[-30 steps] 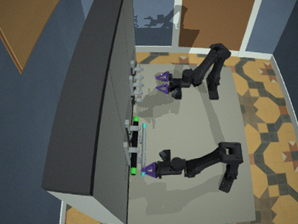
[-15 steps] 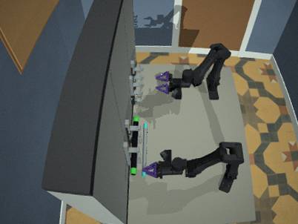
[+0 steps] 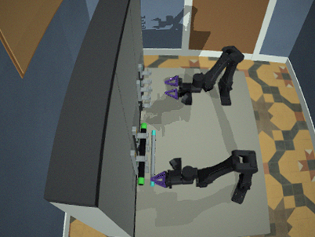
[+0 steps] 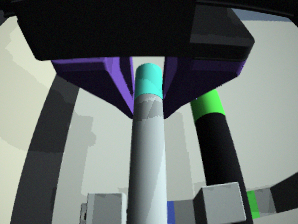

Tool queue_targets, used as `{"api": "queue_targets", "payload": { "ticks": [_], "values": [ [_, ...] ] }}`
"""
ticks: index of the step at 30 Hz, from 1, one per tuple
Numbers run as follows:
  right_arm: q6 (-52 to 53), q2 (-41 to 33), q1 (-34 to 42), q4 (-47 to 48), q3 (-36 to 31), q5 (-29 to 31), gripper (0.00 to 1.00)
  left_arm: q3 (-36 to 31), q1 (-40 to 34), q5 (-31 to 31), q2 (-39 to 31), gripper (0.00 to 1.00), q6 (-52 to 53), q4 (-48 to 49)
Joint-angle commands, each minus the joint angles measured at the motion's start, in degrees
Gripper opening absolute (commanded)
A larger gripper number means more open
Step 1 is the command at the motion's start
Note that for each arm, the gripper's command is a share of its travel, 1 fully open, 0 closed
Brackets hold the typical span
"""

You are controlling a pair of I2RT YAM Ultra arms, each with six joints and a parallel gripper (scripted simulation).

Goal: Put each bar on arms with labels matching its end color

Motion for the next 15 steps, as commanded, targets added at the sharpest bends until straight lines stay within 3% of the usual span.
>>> {"api": "queue_targets", "payload": {
  "ticks": [1,15],
  "values": [
    [0.1,-0.3,0.5,1.6,0.2,0.2,1.0,0.2,-1.6,-1.0,-2.8,0.0,-2.0,3.4],
    [0.1,-0.3,0.5,1.6,0.2,0.2,1.0,1.1,-5.5,-4.8,-3.6,0.0,-2.0,1.8]
  ]
}}
